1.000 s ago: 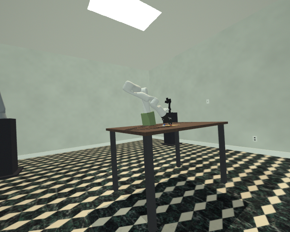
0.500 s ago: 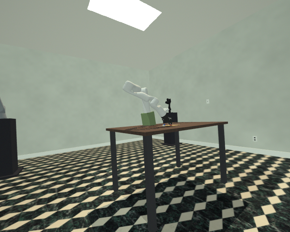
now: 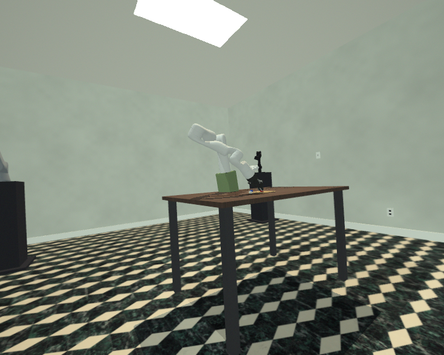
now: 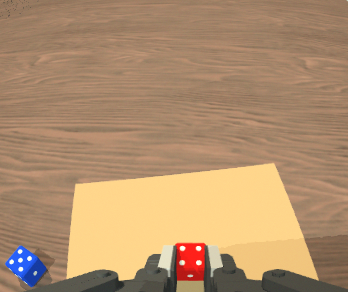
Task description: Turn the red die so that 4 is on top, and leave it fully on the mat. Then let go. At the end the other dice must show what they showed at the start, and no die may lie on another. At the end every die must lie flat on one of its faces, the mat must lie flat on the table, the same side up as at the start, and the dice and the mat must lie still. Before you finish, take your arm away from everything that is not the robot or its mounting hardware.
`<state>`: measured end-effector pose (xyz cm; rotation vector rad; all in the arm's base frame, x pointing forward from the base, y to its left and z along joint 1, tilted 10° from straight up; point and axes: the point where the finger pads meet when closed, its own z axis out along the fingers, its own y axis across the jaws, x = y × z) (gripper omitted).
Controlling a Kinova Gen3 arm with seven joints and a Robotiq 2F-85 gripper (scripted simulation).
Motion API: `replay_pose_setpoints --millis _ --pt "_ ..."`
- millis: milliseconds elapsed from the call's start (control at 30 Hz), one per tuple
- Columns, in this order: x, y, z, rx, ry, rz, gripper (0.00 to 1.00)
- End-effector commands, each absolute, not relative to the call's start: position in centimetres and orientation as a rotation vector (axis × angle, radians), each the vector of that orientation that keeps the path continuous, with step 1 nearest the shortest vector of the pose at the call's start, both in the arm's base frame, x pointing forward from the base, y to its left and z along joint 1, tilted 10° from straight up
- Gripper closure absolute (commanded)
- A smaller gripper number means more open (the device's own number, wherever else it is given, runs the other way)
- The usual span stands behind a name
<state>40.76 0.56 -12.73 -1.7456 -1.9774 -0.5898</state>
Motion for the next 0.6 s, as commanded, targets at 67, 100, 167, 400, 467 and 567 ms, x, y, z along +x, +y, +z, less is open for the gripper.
replay_pose_setpoints --millis 67,100,167,400,467,567 --pt "40.81 0.56 -12.66 -1.746 -1.979 -0.591 0.89" --pt "40.81 0.56 -12.66 -1.746 -1.979 -0.591 0.89" --pt "40.81 0.56 -12.66 -1.746 -1.979 -0.591 0.89" --pt "40.81 0.56 -12.66 -1.746 -1.979 -0.591 0.85" --pt "40.81 0.56 -12.66 -1.746 -1.979 -0.591 0.81" --pt "40.81 0.56 -12.66 -1.746 -1.979 -0.591 0.77"
